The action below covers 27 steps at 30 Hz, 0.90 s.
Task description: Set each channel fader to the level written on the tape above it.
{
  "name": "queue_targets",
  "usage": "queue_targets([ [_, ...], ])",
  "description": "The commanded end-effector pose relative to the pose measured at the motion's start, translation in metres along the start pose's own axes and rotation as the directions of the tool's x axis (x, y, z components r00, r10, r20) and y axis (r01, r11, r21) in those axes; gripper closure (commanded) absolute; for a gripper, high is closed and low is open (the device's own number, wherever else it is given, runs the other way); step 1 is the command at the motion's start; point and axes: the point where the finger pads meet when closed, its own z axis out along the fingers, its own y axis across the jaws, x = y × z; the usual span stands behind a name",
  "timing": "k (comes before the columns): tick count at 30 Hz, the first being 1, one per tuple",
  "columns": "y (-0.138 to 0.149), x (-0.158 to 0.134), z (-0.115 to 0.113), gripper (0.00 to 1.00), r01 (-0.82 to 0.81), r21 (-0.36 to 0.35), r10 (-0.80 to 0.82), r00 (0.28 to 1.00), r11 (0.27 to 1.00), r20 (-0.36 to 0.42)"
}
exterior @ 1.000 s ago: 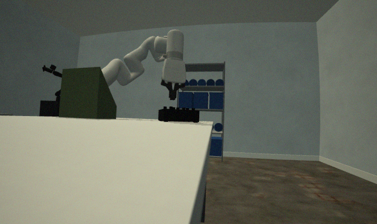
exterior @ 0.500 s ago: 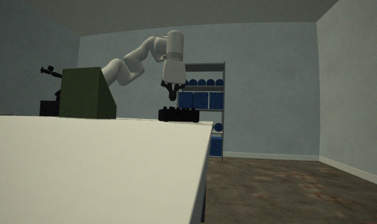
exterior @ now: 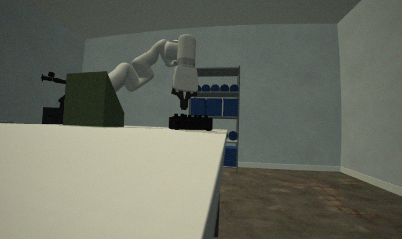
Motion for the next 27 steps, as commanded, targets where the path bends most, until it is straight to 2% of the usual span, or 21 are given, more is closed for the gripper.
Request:
queue_targets([
  [1,0.0010,-0.0008,0.0012,1.00,0.001,-0.002,-0.001,1.000,1.000,0.003],
  [27,0.0010,-0.0010,0.0103,1.00,0.001,-0.002,-0.001,1.000,1.000,0.003],
])
